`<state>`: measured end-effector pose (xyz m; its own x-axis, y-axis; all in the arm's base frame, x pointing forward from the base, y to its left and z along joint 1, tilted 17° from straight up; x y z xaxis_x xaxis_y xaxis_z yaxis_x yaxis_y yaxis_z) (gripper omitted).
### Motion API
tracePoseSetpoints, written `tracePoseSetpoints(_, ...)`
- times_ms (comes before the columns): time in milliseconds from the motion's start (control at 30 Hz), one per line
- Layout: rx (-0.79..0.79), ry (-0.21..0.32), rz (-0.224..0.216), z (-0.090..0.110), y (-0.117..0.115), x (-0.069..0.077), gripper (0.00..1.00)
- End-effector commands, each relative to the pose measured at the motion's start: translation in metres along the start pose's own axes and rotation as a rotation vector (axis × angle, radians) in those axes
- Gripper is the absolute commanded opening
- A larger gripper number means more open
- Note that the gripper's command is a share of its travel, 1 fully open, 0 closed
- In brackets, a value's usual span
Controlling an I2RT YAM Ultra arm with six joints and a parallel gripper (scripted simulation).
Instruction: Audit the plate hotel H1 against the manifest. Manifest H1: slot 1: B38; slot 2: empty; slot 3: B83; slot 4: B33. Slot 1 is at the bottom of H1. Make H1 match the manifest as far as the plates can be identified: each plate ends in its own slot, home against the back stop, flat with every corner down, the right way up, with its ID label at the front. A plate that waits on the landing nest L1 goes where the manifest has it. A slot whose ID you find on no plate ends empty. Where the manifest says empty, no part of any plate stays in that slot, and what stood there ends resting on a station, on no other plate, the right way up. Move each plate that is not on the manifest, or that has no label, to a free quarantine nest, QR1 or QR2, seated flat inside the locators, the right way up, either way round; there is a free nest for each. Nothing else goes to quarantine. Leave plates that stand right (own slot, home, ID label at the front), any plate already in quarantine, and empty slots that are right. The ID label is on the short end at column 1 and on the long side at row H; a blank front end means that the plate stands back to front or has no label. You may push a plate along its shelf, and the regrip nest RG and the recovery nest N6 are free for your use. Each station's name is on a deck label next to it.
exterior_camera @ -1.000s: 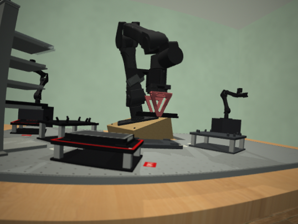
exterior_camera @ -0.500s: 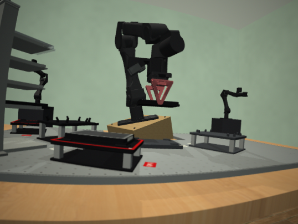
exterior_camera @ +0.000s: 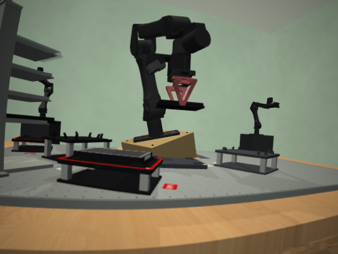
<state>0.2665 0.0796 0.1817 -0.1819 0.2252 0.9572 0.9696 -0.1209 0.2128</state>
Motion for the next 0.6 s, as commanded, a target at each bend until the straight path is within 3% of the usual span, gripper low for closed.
tracePoseSetpoints(0, 0.004, -0.01, 0.009, -0.002, -0.004, 0.011, 0.86)
tracePoseSetpoints(67, 0.004, -0.01, 0.009, -0.002, -0.004, 0.011, 0.86)
tracePoseSetpoints(567, 0.004, -0.01, 0.01, -0.001, -0.004, 0.051, 0.86)
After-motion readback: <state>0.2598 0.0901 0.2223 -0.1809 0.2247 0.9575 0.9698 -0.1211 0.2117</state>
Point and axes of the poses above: the point where the finger pads meet when closed, its own x axis back along the fingers, its own y axis across the jaws, z = x × y, the point moved 4 cm from there along x, back along the fingers, and after that the axes turned 11 degrees about -x, right-handed, at the moved point
